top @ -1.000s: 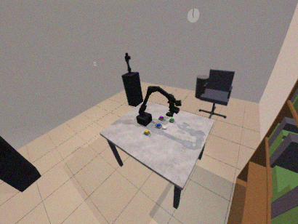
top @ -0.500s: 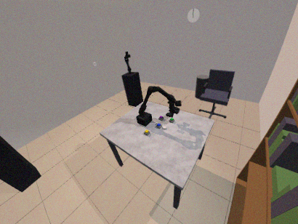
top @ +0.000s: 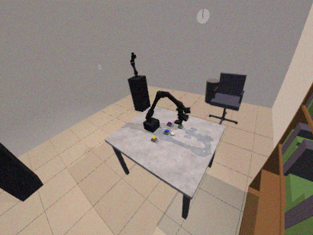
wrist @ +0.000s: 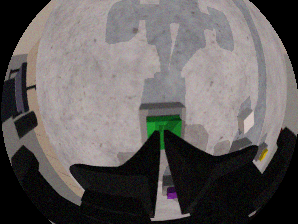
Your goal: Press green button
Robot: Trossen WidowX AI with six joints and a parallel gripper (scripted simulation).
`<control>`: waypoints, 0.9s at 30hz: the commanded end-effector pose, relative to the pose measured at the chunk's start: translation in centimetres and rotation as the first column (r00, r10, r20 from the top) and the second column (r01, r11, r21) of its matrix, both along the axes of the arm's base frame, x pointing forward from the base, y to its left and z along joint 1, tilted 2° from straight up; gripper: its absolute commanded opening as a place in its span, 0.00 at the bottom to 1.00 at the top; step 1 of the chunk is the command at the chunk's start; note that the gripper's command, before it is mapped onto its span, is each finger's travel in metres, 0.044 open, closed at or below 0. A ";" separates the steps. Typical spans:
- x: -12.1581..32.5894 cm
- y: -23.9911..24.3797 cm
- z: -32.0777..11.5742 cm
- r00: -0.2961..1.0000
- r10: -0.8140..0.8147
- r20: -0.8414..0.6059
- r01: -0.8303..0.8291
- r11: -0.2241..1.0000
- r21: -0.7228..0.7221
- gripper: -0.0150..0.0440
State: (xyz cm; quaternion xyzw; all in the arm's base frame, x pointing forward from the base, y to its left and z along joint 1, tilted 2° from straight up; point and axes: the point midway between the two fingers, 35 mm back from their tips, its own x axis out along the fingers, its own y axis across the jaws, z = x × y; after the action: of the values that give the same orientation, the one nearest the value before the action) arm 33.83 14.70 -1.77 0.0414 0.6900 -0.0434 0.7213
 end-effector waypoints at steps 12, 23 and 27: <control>-0.3 -0.3 -1.0 1.000 -0.002 -0.011 0.002 1.000 -0.011 0.29; -0.3 -0.3 -1.0 1.000 -0.002 -0.011 0.002 1.000 -0.011 0.29; -0.2 -0.1 0.8 1.000 -0.001 -0.008 0.001 1.000 -0.006 0.29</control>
State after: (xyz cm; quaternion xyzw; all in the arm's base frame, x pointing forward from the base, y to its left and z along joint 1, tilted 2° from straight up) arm 33.66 14.61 -2.42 0.0402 0.6925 -0.0448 0.7189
